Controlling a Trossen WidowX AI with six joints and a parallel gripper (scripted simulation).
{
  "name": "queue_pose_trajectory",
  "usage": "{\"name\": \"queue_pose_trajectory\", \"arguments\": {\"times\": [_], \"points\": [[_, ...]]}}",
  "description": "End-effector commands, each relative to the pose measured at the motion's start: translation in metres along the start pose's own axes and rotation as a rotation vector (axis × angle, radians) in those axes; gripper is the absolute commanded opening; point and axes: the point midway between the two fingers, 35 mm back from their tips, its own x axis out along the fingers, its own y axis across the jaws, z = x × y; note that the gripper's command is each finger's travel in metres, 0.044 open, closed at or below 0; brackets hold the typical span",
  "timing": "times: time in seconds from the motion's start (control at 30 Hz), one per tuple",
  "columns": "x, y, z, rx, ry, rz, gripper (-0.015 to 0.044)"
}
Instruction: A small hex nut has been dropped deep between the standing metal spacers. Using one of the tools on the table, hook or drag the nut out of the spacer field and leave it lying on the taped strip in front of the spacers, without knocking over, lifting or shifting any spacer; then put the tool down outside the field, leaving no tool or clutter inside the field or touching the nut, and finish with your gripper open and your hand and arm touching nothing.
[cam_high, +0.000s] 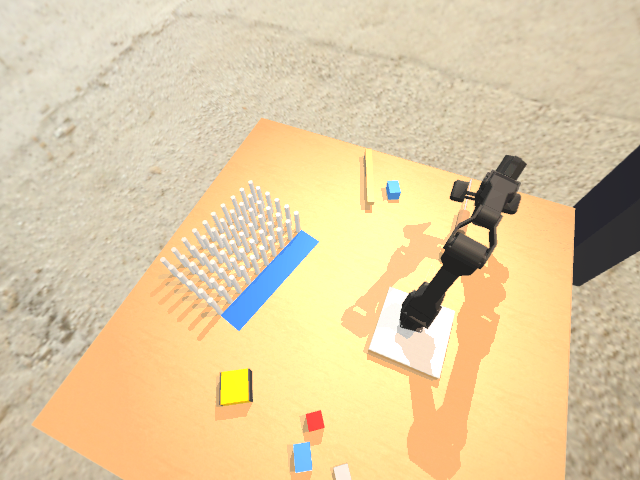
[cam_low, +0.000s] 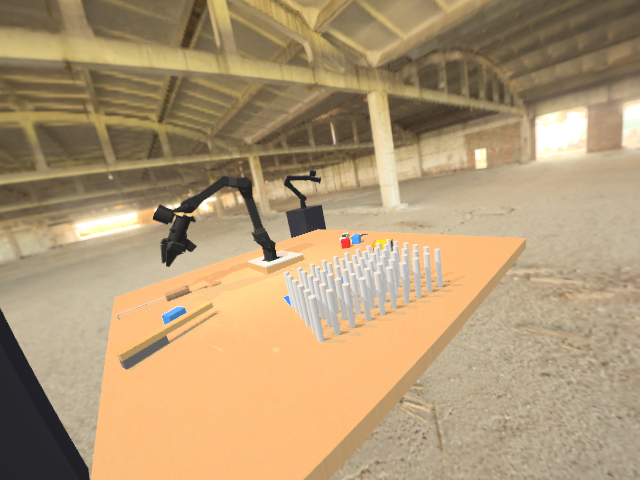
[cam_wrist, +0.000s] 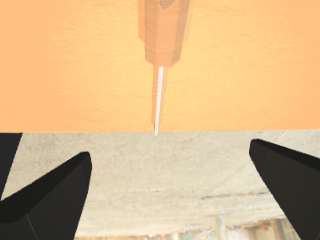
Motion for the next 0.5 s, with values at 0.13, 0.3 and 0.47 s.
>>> {"name": "queue_pose_trajectory", "arguments": {"times": [0.13, 0.3, 0.47], "points": [[0.007, 0.000, 0.005, 0.047, -0.020, -0.012, 0.0440], [0.050, -0.005, 0.039, 0.047, -0.021, -0.012, 0.0440], [0.051, -0.006, 0.041, 0.047, -0.021, -0.012, 0.0440]]}}
